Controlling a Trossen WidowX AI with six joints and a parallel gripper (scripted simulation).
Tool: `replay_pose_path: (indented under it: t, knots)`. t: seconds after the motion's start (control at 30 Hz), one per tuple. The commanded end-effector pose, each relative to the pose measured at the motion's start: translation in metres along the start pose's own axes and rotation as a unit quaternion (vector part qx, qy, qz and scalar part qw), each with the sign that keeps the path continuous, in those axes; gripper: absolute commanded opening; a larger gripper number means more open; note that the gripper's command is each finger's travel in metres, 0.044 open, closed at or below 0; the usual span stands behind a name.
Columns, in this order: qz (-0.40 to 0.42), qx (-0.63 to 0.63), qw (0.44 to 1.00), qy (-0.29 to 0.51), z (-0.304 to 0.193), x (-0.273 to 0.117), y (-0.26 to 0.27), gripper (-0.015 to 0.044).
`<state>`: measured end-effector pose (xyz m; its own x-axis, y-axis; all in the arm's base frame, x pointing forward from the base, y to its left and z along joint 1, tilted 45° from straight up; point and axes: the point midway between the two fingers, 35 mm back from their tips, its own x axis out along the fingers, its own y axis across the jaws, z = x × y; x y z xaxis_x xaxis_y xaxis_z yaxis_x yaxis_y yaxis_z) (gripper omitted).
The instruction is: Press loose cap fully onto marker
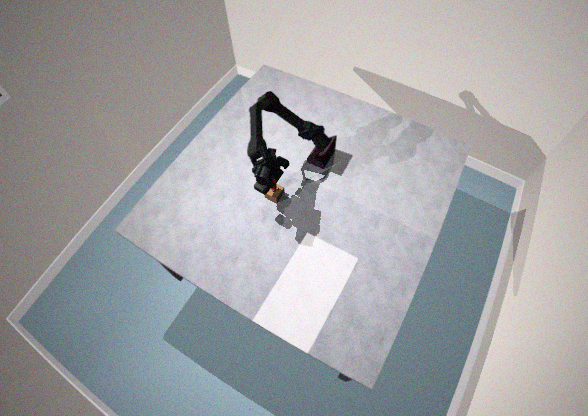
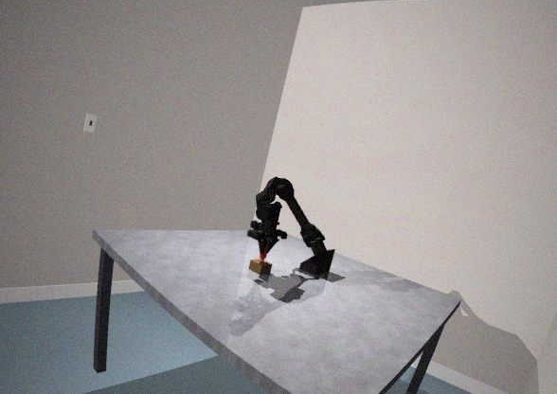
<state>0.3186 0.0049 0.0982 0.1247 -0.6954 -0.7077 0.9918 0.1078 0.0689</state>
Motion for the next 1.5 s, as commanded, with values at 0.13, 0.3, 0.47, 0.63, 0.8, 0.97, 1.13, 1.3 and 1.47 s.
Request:
replay_pose_path:
  t: [0.13,0.3,0.47,0.63,0.8,0.97,1.13,1.3,1.47]
  knots:
    - [0.000,0.000,1.000,0.000,0.000,0.000,0.000,0.0157]
    - [0.000,0.000,1.000,0.000,0.000,0.000,0.000,0.0289]
    - [0.000,0.000,1.000,0.000,0.000,0.000,0.000,0.0420]
    - [0.000,0.000,1.000,0.002,-0.001,-0.031,0.002,0.0440]
    - [0.000,-0.001,1.000,0.001,-0.001,-0.075,0.000,0.0440]
    - [0.000,-0.118,0.993,0.001,-0.001,-0.073,0.000,0.0335]
    - [0.001,-0.351,0.936,0.001,-0.002,-0.071,0.000,0.0204]
    - [0.001,-0.564,0.826,0.000,-0.003,-0.068,-0.001,0.0072]
    - [0.001,-0.721,0.693,-0.001,-0.004,-0.065,-0.001,0.0000]
